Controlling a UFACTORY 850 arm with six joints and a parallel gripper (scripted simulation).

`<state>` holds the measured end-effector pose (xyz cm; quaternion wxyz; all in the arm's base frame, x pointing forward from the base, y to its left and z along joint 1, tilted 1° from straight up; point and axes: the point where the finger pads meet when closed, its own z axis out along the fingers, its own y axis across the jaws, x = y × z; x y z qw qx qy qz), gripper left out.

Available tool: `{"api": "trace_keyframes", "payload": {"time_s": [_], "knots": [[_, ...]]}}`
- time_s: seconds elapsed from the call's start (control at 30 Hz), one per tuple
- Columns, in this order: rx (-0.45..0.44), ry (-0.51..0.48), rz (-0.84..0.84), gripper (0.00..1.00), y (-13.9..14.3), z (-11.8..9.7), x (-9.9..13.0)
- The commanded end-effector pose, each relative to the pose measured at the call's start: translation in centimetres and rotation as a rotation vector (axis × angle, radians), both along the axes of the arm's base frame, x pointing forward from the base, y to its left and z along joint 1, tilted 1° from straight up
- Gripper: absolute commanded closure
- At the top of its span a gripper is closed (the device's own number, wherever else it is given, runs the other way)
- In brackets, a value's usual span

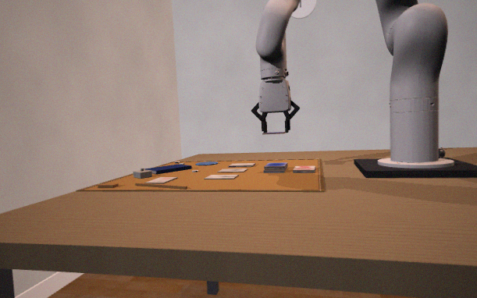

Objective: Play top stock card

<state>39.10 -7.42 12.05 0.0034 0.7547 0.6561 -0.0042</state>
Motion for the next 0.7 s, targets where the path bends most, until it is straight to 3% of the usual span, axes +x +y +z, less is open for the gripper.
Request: {"api": "trace_keyframes", "payload": {"time_s": [0.0,0.43,0.67], "knots": [[0.0,-0.001,0.0,0.37,0.0,0.1,0.1],[0.0,-0.001,0.0,0.37,0.2,0.1,0.1],[0.0,-0.001,0.0,0.37,2.5,0.1,0.5]]}}
